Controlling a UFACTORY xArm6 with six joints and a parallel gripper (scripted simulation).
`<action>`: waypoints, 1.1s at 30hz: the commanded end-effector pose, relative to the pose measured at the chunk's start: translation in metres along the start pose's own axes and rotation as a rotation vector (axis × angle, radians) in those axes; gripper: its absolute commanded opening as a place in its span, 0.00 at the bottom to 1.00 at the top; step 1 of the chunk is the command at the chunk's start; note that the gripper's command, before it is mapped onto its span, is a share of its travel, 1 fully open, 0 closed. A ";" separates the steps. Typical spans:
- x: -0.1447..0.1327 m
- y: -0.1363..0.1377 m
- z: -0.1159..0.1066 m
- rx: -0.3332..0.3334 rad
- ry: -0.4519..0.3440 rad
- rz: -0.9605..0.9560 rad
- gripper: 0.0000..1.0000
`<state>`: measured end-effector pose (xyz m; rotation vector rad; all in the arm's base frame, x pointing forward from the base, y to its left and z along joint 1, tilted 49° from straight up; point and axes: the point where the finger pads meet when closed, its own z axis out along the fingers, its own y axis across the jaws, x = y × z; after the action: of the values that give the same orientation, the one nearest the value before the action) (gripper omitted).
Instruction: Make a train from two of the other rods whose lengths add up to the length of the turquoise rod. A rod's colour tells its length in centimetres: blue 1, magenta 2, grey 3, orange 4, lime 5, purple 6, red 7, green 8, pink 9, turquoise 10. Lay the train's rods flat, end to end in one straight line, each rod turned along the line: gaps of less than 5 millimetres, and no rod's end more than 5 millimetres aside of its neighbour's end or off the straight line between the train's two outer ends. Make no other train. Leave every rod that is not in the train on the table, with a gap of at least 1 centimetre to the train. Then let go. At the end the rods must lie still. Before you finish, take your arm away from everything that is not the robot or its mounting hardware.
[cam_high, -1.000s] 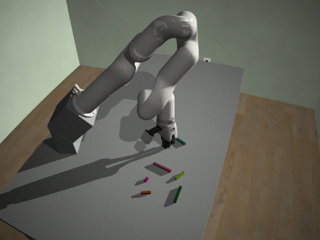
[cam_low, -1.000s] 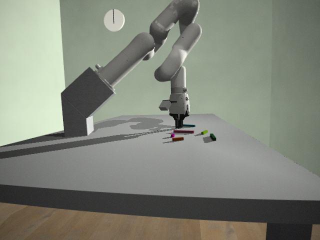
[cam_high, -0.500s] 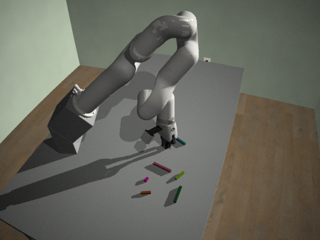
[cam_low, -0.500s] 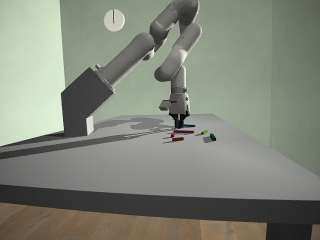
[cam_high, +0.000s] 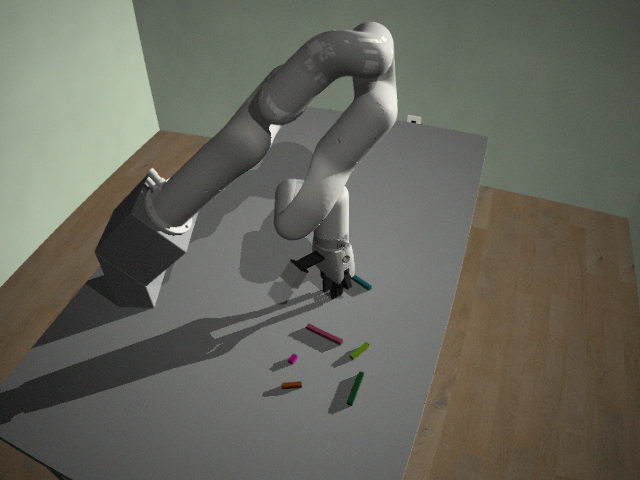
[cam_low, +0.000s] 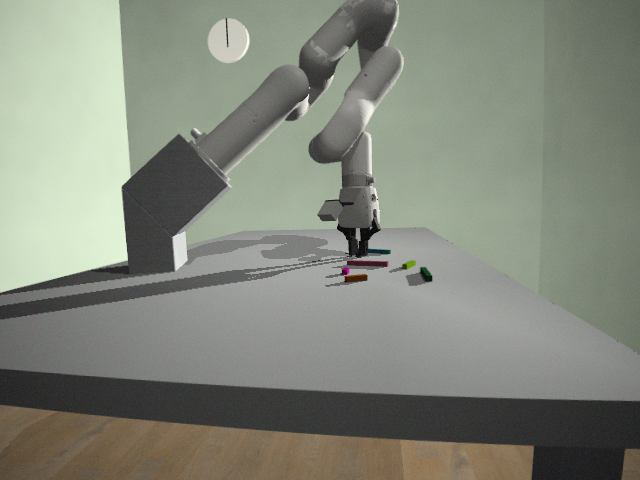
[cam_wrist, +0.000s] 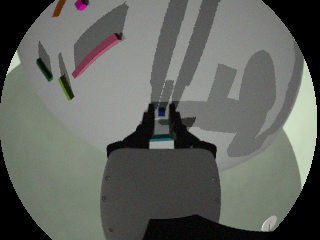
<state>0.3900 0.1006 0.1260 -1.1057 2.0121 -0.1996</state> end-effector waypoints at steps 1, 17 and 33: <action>0.000 0.000 -0.001 0.001 -0.001 0.000 0.24; 0.000 0.000 -0.028 0.001 -0.001 0.000 0.24; 0.000 0.000 -0.058 0.001 -0.001 0.000 0.24</action>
<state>0.3547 0.0891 0.1577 -1.0919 2.0062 -0.2271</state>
